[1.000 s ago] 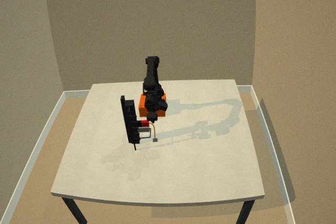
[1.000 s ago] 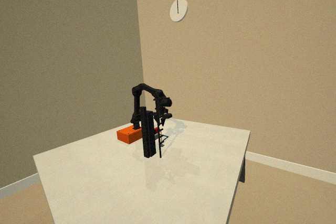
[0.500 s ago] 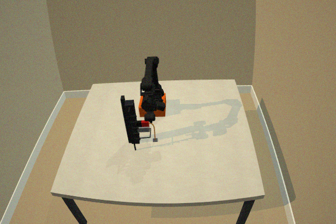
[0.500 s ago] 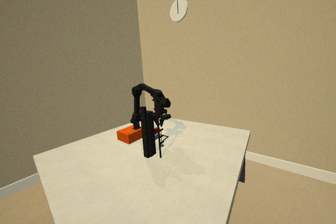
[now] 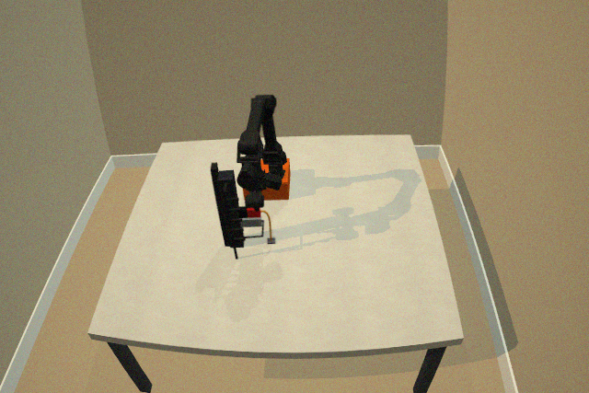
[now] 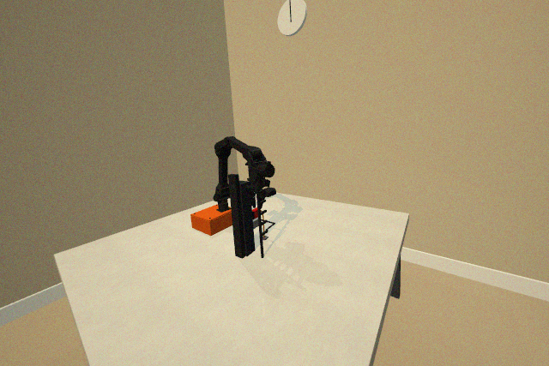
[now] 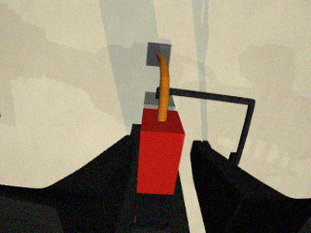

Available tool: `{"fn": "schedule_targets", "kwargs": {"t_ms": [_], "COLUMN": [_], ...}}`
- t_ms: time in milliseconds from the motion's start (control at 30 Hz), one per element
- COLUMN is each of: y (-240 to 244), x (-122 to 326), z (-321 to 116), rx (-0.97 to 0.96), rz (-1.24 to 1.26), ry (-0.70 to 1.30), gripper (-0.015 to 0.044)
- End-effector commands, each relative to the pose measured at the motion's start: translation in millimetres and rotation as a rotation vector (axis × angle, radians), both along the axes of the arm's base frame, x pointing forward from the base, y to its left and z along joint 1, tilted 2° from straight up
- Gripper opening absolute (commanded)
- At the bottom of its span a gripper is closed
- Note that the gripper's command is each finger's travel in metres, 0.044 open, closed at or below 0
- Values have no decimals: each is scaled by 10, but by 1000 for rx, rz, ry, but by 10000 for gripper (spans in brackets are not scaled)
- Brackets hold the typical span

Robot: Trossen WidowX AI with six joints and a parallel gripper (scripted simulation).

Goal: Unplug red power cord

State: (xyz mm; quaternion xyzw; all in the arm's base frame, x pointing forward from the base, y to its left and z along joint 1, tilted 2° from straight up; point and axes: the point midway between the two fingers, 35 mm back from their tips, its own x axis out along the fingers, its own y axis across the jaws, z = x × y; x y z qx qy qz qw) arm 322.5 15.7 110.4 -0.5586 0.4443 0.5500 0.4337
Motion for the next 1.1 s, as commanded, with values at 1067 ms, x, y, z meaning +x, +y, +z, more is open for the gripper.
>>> {"fn": "schedule_targets", "kwargs": {"t_ms": [1067], "y": [6], "x": [2], "z": [-94], "rx": [1], "rz": [-1], "ry": [1], "gripper": [0]}}
